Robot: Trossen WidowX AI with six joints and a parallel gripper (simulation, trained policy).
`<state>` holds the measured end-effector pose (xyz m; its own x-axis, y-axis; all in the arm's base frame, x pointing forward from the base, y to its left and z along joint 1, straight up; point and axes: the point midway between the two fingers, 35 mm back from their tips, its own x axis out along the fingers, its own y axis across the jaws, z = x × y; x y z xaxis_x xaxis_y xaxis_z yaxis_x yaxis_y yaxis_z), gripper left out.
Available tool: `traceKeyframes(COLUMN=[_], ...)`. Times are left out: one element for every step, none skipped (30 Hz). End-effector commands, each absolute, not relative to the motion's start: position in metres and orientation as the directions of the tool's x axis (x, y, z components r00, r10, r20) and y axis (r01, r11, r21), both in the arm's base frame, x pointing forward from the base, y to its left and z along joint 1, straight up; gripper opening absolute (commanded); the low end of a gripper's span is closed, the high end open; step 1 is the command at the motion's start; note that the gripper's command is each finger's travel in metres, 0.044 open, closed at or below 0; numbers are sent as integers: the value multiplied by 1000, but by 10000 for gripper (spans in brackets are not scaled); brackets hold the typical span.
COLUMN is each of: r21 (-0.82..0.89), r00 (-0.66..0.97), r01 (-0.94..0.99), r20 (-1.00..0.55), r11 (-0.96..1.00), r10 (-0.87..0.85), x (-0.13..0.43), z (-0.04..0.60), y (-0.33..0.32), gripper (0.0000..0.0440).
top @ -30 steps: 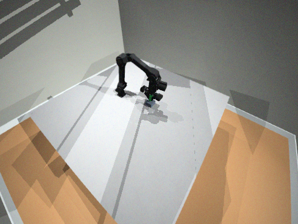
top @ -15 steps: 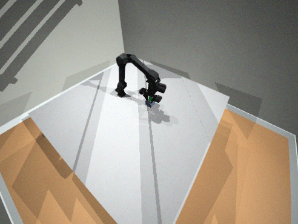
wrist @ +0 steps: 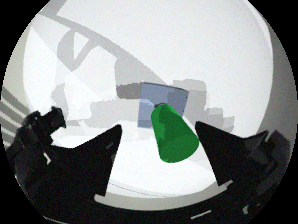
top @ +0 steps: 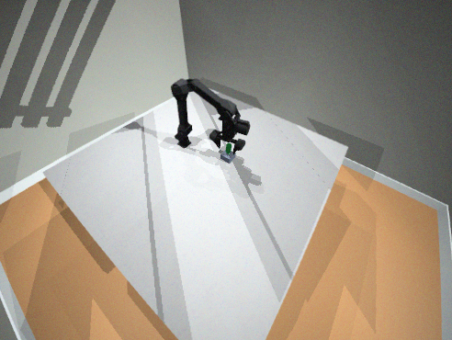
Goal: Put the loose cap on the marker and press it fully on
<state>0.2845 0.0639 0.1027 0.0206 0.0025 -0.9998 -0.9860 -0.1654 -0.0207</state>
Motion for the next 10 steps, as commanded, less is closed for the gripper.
traceKeyframes(r21=[-55,-64,-72,-78,-83,-87,-91,-95,-99,-103], r00=[52,61,68,74,78,82,86,90,93,97], r01=[-982,-981,-979,-978,-977,-975,-974,-973,-972,-972], r20=[-998,-998,-997,-997,-997,-996,-996,-995,-995,-995], r11=[-181,-185,-189,-193,-198,-202,-207,-210,-212,-213], r10=[19,22,24,26,28,30,32,34,36,39], x=[286,287,287,287,287,287,286,286,286,285], z=[116,120,125,129,131,134,136,138,141,143], y=[66,67,67,67,67,67,67,67,67,67], gripper=[440,440,440,440,440,440,440,440,440,440])
